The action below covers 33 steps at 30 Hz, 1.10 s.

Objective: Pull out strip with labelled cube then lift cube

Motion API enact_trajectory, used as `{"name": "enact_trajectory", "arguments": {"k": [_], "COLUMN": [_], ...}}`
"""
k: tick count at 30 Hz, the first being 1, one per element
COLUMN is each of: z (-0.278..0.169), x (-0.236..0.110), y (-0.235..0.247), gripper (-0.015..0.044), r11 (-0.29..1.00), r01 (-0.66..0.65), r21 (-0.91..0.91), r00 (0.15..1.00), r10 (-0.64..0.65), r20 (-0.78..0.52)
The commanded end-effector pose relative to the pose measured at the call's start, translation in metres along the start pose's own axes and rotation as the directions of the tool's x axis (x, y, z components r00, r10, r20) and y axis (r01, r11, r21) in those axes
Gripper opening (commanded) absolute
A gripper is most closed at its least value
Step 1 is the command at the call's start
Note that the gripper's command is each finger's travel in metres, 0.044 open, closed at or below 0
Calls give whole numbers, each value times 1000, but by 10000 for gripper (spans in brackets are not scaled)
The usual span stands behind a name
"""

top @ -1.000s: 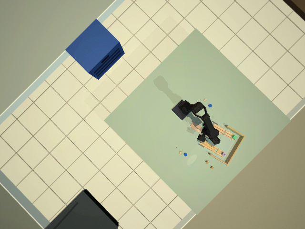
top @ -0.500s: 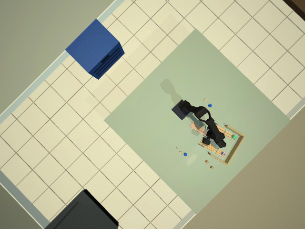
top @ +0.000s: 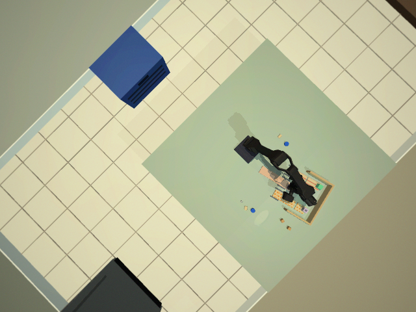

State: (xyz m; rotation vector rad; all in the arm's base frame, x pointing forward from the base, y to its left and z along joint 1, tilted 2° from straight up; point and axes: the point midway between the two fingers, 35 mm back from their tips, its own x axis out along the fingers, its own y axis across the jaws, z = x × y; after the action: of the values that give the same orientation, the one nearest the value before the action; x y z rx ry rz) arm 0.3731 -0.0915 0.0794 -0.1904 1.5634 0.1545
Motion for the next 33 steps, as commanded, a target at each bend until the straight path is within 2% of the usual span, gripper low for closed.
{"name": "enact_trajectory", "arguments": {"k": [1, 12, 19, 20, 33], "z": [16, 47, 47, 47, 48], "x": [-2, -6, 2, 4, 25], "y": [-2, -7, -7, -7, -7], "gripper": [440, 440, 256, 250, 250], "r11": [1000, 1000, 1000, 1000, 1000], "r01": [0, 1, 1, 1, 1], "r21": [1, 1, 1, 1, 1], "r00": [1000, 1000, 1000, 1000, 1000], "r10": [0, -1, -1, -1, -1], "r20": [1, 3, 3, 3, 3]}}
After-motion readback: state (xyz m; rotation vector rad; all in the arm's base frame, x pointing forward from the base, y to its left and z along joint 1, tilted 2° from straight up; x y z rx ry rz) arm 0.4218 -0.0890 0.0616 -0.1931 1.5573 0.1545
